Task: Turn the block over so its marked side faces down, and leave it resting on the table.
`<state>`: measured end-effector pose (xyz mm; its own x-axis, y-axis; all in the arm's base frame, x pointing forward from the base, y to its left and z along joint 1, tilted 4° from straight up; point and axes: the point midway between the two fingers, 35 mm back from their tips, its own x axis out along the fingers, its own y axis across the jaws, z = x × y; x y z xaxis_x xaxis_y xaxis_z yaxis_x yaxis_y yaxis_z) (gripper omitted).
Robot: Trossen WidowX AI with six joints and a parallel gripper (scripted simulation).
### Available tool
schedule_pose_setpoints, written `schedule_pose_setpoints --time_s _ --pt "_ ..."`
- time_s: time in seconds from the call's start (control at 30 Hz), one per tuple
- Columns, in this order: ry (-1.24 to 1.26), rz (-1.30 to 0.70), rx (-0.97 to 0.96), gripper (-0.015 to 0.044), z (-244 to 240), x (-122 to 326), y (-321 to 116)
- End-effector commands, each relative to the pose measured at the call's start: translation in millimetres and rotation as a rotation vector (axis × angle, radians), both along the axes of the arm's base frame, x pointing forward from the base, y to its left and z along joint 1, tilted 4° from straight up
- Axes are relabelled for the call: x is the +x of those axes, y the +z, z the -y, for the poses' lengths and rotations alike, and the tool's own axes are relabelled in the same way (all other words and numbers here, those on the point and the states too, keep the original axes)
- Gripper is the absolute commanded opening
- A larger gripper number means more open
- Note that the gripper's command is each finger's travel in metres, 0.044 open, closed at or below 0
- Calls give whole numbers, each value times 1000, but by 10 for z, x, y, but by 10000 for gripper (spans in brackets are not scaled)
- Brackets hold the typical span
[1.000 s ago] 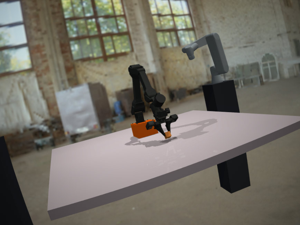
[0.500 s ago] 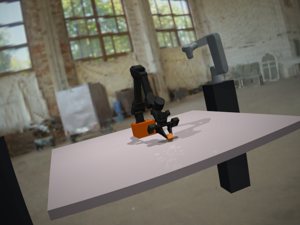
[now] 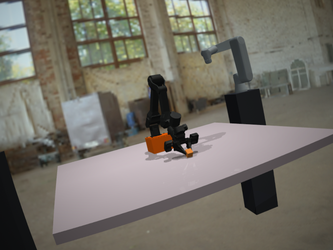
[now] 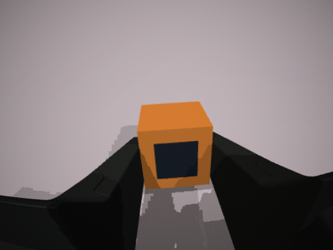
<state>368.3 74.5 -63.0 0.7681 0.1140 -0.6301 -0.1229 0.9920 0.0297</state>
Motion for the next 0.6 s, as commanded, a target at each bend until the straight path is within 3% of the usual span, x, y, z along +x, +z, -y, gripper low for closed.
schedule_pose_setpoints --time_s 0.0,0.57 --pt "-8 28 0 0 23 -76 -51" --pt "-13 133 17 0 40 -161 -6"
